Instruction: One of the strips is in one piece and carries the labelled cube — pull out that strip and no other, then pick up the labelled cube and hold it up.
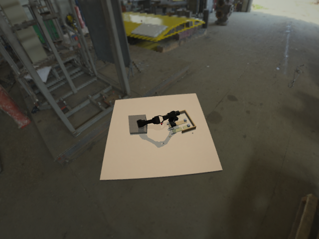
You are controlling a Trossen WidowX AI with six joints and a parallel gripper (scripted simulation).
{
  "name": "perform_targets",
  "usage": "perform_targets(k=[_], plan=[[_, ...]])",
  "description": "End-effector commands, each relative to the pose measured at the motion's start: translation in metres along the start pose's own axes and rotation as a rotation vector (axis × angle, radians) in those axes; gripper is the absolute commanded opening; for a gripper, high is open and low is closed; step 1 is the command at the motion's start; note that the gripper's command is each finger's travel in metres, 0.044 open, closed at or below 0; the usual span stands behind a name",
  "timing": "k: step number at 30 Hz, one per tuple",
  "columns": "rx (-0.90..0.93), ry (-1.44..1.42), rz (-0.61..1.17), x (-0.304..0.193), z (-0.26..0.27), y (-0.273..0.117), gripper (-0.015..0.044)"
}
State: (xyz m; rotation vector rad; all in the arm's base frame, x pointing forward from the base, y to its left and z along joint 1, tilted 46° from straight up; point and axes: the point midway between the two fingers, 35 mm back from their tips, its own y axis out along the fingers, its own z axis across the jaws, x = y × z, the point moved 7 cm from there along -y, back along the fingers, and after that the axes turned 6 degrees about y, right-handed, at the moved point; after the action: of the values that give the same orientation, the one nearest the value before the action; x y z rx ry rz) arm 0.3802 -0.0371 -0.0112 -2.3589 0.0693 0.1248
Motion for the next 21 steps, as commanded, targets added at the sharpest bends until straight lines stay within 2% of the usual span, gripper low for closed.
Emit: perform_targets(k=[1, 21], plan=[[-0.006, -0.007, 0.005, -0.0024, 0.0008, 0.0093, 0.0000], [-0.006, -0.007, 0.005, -0.0027, 0.0009, 0.0121, 0.0000]])
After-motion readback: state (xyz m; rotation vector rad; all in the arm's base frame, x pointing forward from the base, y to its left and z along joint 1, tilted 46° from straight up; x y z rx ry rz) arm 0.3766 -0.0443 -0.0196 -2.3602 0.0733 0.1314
